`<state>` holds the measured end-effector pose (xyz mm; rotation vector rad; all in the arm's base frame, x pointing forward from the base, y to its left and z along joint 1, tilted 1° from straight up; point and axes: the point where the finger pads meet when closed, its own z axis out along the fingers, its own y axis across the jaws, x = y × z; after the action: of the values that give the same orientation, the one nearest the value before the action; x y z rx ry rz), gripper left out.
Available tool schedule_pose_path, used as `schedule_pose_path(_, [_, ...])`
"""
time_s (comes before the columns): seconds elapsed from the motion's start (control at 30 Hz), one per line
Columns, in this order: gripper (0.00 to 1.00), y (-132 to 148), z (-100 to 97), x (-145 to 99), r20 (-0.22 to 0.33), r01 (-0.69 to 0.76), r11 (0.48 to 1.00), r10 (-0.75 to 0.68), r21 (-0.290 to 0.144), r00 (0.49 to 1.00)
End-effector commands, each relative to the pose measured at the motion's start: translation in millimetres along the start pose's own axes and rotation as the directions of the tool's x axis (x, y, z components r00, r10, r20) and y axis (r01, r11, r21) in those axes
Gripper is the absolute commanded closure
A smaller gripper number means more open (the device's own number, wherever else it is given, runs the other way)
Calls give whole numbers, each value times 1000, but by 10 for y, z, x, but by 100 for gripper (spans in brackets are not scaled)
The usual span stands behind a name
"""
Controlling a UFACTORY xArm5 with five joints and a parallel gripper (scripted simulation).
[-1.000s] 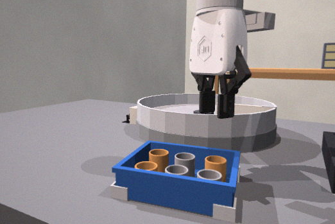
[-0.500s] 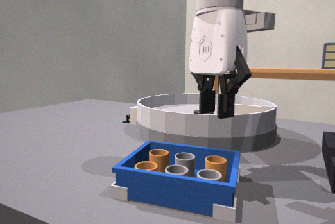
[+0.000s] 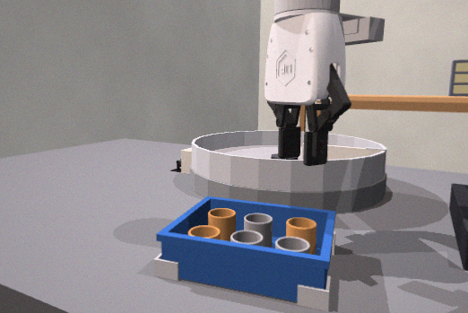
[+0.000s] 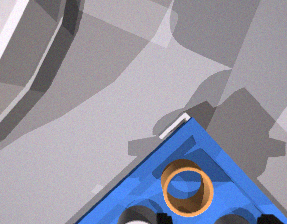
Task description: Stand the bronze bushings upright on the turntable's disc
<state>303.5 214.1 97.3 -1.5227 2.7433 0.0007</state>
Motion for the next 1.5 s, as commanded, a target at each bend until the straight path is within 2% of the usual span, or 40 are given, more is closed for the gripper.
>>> schedule_pose_path(0.0, [52, -4, -11, -11, 3, 0, 1000, 0, 1, 1000])
schedule_pose_path(1.17, [52, -4, -3, -11, 3, 0, 1000, 0, 1, 1000])
schedule_pose_path(1.3, [52, -5, 68, -12, 3, 0, 1000, 0, 1, 1000])
schedule_pose_path(1.47, [52, -7, 264, -19, 3, 0, 1000, 0, 1, 1000])
